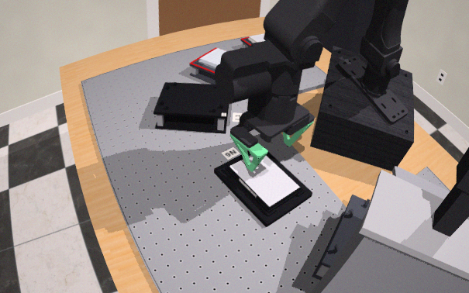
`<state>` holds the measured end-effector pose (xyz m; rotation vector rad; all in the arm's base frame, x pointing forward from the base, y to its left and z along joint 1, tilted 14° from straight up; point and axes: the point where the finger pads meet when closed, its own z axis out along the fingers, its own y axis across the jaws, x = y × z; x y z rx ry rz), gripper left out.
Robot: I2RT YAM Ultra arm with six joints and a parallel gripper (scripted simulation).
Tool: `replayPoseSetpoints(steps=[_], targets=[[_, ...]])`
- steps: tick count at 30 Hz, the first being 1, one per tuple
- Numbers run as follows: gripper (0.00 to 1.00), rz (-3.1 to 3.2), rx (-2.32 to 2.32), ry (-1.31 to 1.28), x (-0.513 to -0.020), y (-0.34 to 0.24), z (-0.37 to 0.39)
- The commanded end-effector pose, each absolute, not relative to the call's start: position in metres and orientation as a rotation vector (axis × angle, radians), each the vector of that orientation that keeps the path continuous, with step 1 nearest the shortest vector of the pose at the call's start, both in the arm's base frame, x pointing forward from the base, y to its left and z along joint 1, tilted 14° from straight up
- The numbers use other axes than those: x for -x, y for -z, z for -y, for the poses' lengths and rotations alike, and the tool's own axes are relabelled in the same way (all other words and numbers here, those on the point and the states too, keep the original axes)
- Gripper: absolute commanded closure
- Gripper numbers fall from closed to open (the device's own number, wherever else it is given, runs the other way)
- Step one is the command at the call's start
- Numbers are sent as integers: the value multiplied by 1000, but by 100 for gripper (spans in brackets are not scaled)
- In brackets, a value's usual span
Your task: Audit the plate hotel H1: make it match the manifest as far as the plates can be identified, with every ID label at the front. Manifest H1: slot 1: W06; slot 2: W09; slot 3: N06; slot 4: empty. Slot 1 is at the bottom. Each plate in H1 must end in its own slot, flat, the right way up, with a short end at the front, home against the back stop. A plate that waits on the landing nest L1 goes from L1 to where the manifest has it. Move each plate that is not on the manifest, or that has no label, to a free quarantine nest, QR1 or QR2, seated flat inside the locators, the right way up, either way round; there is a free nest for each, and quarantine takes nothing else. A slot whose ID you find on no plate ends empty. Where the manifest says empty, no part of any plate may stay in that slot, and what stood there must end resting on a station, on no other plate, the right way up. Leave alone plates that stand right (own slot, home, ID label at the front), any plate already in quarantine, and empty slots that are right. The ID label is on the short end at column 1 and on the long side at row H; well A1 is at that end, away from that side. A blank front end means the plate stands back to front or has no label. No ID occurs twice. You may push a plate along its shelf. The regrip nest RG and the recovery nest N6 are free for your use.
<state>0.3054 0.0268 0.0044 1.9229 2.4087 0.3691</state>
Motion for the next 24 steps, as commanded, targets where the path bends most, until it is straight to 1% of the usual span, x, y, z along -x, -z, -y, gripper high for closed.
replayPoseSetpoints(steps=[1, 24], targets=[[0, -2460, -1797, -371, -314, -14, -23], [0, -2716, -1281, -340, -315, -15, -23]])
